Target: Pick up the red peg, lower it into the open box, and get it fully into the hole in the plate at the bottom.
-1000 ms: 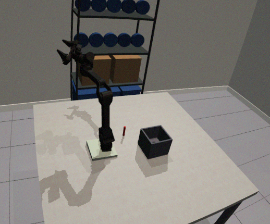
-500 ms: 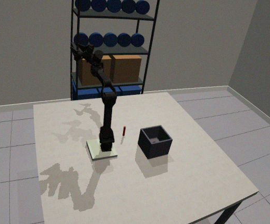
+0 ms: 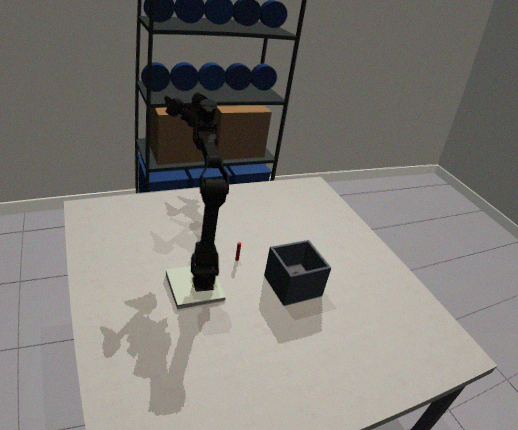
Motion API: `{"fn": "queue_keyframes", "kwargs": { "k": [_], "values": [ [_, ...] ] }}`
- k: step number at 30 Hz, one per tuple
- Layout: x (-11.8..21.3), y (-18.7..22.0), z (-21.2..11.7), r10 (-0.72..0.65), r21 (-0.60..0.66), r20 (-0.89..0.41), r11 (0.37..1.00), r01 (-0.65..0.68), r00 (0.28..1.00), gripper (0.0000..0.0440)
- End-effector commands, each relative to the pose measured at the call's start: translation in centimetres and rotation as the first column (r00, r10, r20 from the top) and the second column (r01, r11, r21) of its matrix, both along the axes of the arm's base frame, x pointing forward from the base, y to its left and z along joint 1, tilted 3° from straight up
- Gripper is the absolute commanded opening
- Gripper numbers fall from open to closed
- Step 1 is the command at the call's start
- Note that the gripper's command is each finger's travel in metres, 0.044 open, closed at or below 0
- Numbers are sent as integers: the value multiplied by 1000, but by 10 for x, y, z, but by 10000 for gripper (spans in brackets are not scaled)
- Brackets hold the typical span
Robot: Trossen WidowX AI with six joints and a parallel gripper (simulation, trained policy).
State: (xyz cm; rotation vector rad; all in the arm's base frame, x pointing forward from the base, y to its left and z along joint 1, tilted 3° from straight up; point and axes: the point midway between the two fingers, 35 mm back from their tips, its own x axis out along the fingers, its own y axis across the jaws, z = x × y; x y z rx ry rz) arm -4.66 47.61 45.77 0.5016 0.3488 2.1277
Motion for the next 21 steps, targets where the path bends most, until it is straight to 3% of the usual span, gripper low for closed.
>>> {"fn": "queue_keyframes", "kwargs": {
  "k": [1, 10, 21],
  "values": [
    [29, 0, -11, -76, -90, -46, 993, 71, 996, 440],
    [100, -4, -49, -279, -319, -136, 921, 224, 951, 440],
    [181, -33, -95, -542, -566, -198, 743, 356, 817, 440]
  ]
}}
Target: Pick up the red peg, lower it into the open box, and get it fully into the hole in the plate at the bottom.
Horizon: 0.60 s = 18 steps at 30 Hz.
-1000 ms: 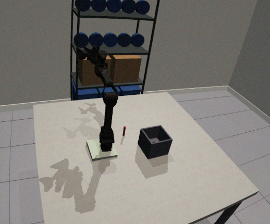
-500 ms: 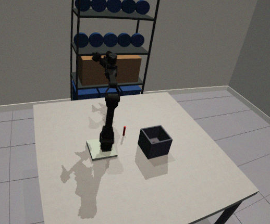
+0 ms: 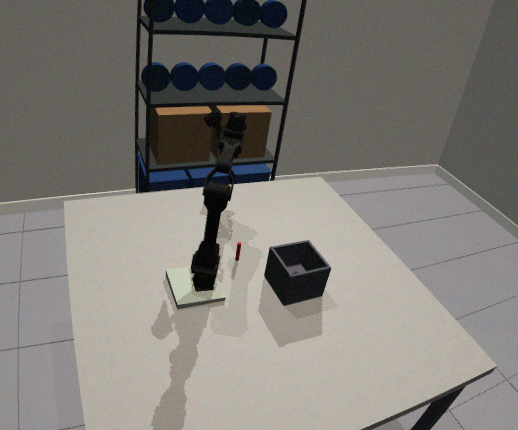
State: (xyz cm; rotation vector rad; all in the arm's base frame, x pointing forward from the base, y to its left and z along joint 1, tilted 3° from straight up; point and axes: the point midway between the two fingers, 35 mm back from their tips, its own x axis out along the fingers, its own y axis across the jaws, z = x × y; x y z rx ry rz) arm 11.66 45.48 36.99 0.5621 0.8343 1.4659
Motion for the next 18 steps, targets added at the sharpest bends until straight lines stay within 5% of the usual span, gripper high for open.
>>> {"fn": "queue_keyframes", "kwargs": {
  "k": [1, 18],
  "values": [
    [24, -16, -12, -91, -68, -55, 994, 87, 994, 440],
    [109, -107, -87, -510, -438, -247, 817, 374, 824, 440]
  ]
}}
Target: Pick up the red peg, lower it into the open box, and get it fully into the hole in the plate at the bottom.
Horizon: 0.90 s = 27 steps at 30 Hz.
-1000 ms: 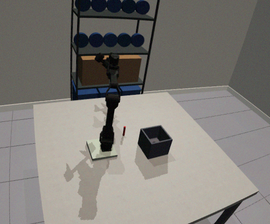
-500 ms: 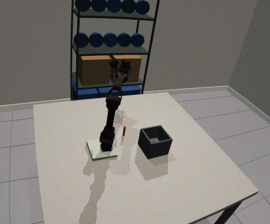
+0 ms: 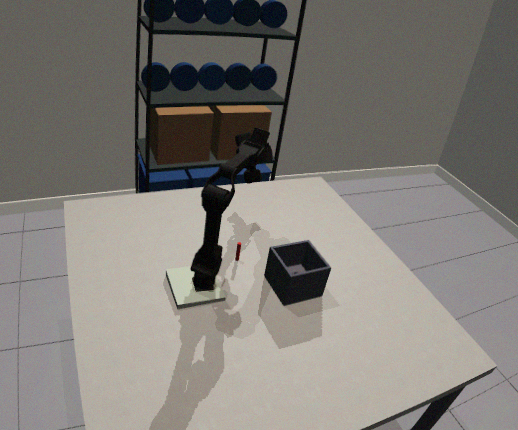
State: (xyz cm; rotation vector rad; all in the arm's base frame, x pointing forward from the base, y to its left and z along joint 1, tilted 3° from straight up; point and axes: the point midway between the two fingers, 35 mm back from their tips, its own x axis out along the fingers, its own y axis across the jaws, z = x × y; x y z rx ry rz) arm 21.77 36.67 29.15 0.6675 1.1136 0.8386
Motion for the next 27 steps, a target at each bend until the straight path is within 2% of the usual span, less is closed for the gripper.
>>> {"fn": "queue_keyframes", "kwargs": {
  "k": [1, 7, 13, 19, 27],
  "values": [
    [11, -25, -13, -90, -60, -64, 994, 86, 994, 440],
    [23, -65, -38, -234, -175, -173, 963, 204, 957, 440],
    [26, -105, -61, -376, -291, -272, 909, 297, 886, 440],
    [18, -142, -83, -510, -409, -357, 839, 360, 782, 440],
    [-5, -183, -110, -663, -564, -440, 729, 387, 606, 440]
  ]
}}
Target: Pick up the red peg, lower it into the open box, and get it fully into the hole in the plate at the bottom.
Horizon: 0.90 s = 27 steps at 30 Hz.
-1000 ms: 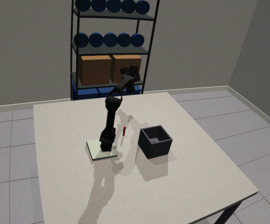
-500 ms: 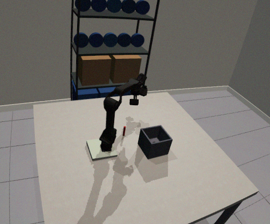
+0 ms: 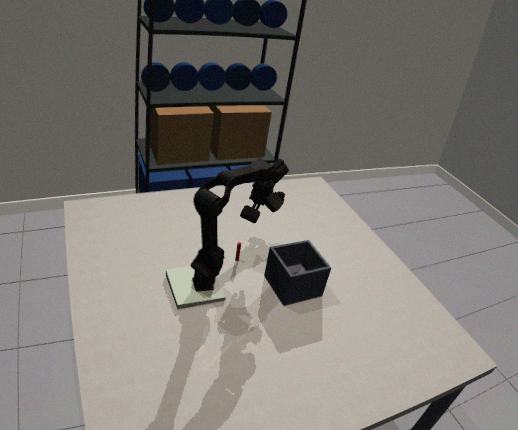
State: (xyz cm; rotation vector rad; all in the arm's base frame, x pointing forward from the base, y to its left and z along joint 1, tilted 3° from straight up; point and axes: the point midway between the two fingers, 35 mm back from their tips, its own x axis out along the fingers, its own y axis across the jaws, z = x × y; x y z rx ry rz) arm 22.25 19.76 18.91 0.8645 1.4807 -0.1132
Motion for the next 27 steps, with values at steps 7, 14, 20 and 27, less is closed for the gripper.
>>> {"fn": "queue_keyframes", "kwargs": {
  "k": [7, 14, 20, 27],
  "values": [
    [-36, -37, -30, -177, -137, -216, 979, 150, 960, 440],
    [-60, -53, -50, -275, -232, -318, 951, 207, 907, 440],
    [-72, -62, -67, -341, -291, -361, 925, 243, 868, 440],
    [-76, -69, -91, -403, -334, -381, 899, 283, 832, 440]
  ]
}}
